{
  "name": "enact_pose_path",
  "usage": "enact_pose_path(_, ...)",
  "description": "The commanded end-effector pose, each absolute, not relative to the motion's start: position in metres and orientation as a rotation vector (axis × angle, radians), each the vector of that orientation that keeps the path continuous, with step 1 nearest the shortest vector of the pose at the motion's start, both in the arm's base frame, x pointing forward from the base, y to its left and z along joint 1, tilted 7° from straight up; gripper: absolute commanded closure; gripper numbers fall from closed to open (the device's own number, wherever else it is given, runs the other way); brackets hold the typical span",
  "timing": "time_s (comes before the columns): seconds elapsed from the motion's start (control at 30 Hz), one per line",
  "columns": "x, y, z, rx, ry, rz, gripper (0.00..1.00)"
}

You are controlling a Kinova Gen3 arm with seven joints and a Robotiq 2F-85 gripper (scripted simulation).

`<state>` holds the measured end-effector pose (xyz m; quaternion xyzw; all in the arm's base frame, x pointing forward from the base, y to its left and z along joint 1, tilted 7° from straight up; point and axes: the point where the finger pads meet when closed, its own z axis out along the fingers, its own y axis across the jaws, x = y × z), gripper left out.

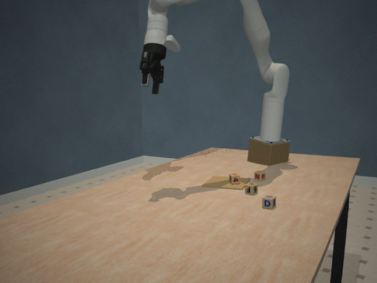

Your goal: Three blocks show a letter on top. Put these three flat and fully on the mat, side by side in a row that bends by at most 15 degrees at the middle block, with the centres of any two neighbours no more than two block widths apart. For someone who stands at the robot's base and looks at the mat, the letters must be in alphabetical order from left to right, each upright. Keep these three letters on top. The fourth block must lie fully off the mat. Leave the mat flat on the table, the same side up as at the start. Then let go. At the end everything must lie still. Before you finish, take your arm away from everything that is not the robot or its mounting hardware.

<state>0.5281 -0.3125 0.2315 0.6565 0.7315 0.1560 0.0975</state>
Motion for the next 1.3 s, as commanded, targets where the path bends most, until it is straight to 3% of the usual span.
enact_pose_path(0.0,0.528,-0.313,0.233,1.942,2.164,0.462,0.0)
enact_pose_path(0.7,0.535,-0.306,0.227,1.945,2.171,0.45,0.0)
enact_pose_path(1.27,0.609,-0.138,0.144,1.918,2.376,0.346,0.0)
